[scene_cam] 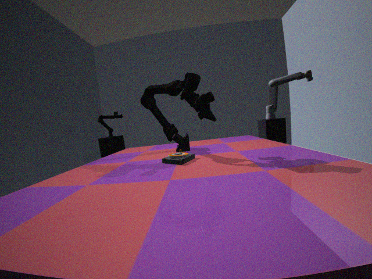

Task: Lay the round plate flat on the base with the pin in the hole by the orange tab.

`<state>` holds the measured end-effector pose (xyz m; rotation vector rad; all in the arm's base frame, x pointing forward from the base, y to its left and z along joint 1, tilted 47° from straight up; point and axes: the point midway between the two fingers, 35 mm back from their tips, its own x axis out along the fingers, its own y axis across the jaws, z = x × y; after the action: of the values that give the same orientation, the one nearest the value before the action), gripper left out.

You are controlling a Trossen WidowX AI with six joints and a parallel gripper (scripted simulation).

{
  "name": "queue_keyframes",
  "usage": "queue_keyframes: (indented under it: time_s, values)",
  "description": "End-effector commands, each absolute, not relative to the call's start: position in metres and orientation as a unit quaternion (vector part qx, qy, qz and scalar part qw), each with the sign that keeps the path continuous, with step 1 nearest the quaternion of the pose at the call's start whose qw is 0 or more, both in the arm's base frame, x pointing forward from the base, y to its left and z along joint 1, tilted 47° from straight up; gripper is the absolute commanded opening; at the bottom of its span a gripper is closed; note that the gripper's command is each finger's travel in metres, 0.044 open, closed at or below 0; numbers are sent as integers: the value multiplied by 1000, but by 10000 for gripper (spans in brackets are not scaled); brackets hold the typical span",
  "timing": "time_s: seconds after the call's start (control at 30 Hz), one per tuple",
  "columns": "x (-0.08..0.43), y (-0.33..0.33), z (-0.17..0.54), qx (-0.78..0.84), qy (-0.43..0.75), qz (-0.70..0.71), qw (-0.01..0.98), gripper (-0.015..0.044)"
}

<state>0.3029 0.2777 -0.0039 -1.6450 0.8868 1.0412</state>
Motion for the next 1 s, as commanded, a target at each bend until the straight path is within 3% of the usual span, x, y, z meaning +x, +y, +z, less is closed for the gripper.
queue_keyframes:
  time_s: [0.0, 0.27, 0.67, 0.97]
  values:
    - [272, 204, 0, -540, 556, 216, 594, 0]
    - [251, 158, 9, -446, 620, 35, 645, 0]
    - [223, 101, 32, -321, 609, -222, 691, 0]
    - [221, 97, 34, -312, 603, -241, 693, 0]
